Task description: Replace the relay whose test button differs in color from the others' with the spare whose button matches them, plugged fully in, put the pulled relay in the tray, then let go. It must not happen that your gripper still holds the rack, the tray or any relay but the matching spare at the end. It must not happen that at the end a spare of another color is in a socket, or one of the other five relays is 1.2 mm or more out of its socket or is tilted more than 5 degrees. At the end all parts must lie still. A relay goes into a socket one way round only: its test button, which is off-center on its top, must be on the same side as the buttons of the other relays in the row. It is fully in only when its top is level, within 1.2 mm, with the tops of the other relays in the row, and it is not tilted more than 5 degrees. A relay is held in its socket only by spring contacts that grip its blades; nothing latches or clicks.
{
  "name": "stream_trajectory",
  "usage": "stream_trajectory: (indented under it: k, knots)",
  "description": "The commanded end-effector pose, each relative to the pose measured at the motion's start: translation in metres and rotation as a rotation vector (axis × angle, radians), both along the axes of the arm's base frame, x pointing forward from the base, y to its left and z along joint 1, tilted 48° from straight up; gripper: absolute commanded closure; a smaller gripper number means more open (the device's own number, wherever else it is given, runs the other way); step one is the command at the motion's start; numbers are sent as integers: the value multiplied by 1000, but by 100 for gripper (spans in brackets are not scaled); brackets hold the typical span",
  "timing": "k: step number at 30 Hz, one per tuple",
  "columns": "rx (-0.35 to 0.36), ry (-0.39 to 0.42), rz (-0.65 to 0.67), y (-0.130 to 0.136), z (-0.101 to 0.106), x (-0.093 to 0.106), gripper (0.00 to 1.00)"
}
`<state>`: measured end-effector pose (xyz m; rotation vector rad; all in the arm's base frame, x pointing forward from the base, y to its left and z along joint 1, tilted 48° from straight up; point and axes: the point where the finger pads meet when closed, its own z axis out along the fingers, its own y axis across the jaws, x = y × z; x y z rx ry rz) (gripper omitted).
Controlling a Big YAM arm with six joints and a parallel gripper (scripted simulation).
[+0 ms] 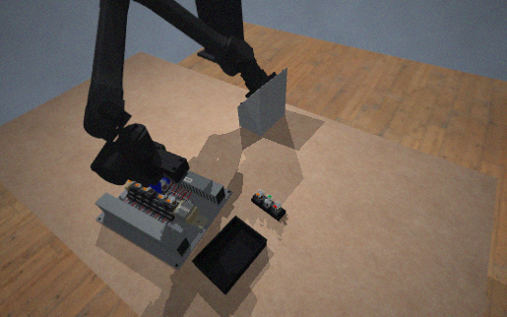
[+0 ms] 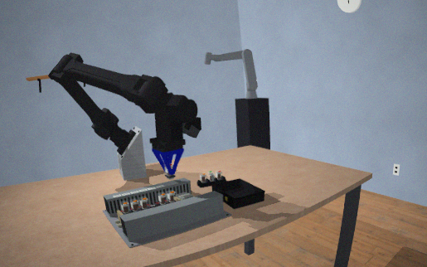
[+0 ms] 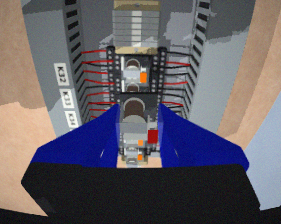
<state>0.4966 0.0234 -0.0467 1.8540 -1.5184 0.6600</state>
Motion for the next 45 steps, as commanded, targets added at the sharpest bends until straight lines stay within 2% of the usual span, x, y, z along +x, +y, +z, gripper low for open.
stream_trajectory:
  k: [1,15,17,31,37,45]
  knots:
    - [14,-49,7,24,3,17,100]
    - [16,-50,7,81,-60,12,100]
    - [16,-50,7,81,-60,12,100]
    - [18,-51,6,134,-119,6,100]
    - [18,-51,-6,140,-132,7,100]
    - [19,-51,3,161,-151,4,100]
